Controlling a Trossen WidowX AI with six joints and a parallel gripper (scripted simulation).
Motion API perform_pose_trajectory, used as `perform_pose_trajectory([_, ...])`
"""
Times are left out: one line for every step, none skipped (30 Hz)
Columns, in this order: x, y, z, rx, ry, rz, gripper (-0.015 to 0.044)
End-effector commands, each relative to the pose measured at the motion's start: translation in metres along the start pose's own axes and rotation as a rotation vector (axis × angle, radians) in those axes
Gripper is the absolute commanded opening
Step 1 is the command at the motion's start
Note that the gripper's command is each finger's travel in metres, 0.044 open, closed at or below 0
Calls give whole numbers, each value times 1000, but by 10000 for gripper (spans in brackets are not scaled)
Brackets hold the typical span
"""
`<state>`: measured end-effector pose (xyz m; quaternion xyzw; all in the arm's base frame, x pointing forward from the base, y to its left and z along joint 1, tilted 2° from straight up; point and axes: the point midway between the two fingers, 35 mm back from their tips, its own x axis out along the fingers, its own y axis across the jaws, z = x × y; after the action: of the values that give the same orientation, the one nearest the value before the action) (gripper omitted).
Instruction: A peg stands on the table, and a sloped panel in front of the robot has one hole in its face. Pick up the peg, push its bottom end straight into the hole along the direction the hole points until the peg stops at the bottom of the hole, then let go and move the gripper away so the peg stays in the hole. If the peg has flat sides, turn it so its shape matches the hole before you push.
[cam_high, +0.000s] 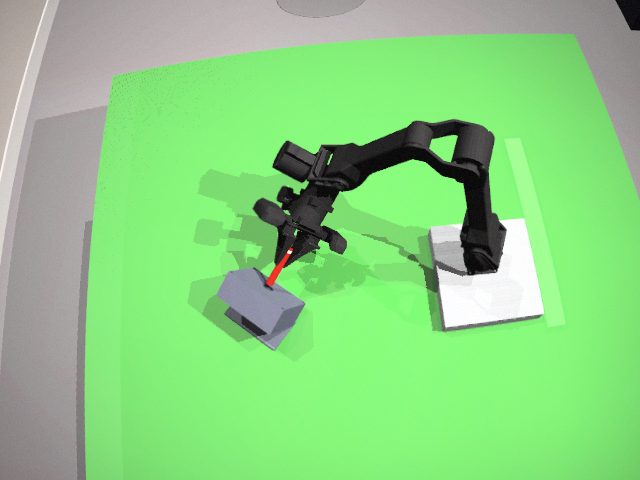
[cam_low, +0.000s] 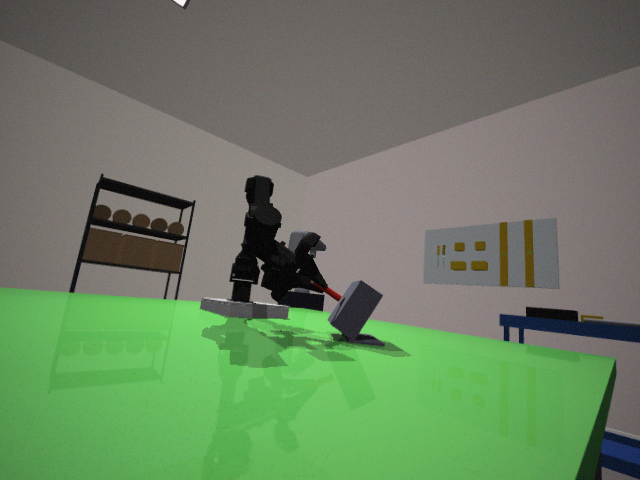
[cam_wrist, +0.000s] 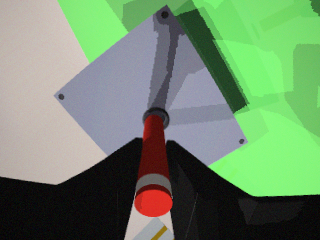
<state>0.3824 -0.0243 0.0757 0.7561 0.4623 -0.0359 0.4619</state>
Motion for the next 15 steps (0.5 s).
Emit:
perform_pose_trajectory([1,-5,-1,2,4,-4,0])
perform_pose_trajectory([1,-5,-1,2,4,-4,0])
perform_pose_trajectory([2,-5,-1,2,4,-4,0])
perform_pose_trajectory([2,-5,-1,2,4,-4,0])
perform_pose_trajectory([3,-5,-1,2,4,-4,0])
perform_pose_trajectory([3,-5,-1,2,4,-4,0])
perform_pose_trajectory([4,-5,-1,2,4,-4,0])
perform_pose_trajectory([4,-5,-1,2,4,-4,0])
perform_pose_trajectory([5,-5,-1,2,4,-4,0])
perform_pose_trajectory([5,-5,-1,2,4,-4,0])
perform_pose_trajectory([6,-4,-1,2,4,-4,0])
perform_pose_trajectory([6,-4,-1,2,4,-4,0])
perform_pose_trajectory([6,-4,-1,2,4,-4,0])
perform_pose_trajectory([6,-4,-1,2,4,-4,0])
perform_pose_trajectory([6,-5,-1,2,4,-4,0])
